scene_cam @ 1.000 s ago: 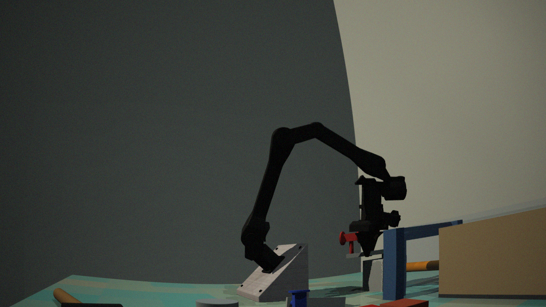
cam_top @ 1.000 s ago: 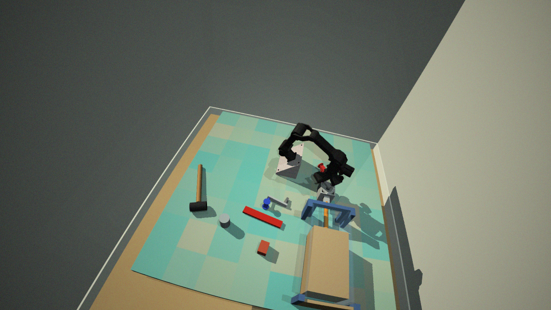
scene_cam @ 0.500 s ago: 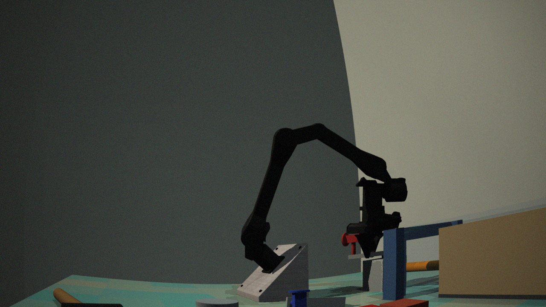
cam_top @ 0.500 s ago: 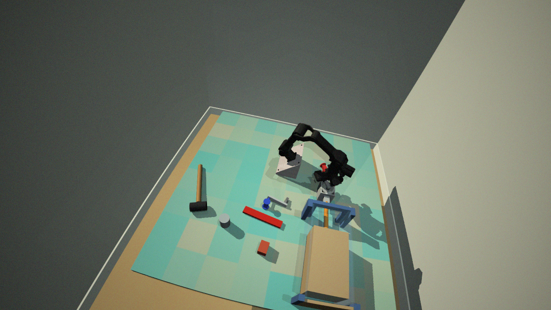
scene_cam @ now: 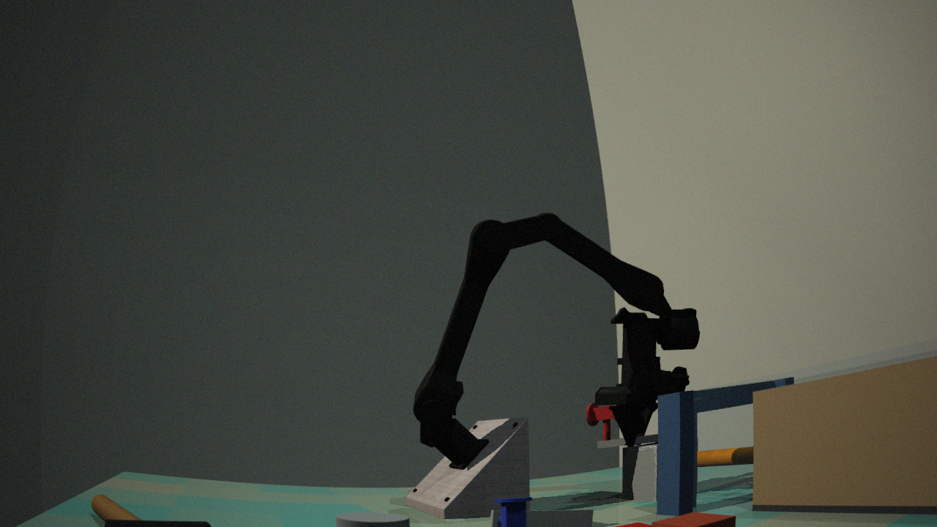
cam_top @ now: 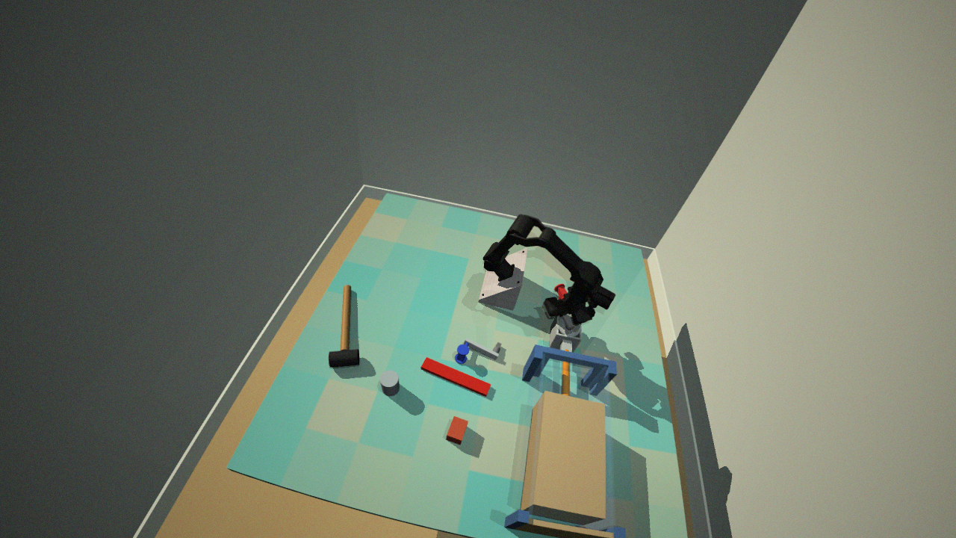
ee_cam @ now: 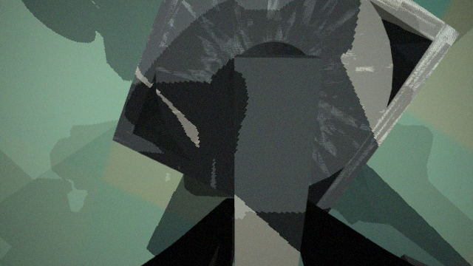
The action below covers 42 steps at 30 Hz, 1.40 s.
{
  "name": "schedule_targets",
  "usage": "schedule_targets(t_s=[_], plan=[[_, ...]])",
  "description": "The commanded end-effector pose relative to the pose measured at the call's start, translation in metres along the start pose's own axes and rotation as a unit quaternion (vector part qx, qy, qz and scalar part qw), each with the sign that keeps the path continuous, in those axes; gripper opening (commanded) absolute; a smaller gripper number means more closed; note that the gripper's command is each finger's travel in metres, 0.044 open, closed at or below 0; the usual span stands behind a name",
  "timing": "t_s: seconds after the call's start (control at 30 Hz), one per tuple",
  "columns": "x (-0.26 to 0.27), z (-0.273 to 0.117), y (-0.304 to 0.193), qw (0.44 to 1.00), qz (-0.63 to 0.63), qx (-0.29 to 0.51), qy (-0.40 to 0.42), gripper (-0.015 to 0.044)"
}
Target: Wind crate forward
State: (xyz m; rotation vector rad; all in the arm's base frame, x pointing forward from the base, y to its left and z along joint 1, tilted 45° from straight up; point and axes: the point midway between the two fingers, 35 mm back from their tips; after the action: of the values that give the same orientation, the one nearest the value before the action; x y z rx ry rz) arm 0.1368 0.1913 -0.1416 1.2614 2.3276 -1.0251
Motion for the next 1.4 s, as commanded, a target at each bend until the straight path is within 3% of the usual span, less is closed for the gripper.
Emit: schedule_targets(t_s=[0.0, 0.7, 1.37], plan=[[-0.0011, 0.0024, 0.0008, 1.000, -0.009, -0.001, -0.002, 0.0000], [0.0028, 0.0064, 0.0000, 0.999, 0.033, -0.002, 0.002, 0.0000], [-0.0009, 0.0062, -0.0005, 1.000, -0.005, -0.001, -0.001, 0.0000]])
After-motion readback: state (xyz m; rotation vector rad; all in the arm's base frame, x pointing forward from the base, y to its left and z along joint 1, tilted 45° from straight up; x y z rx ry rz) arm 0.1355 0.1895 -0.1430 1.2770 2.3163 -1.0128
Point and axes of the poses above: the point midway between the two fingers, 35 mm back from their tips, its own z axis out along the fingers, its own x axis across the jaws, y = z × x, and after that the axes turned 7 degrees about -z, right-handed
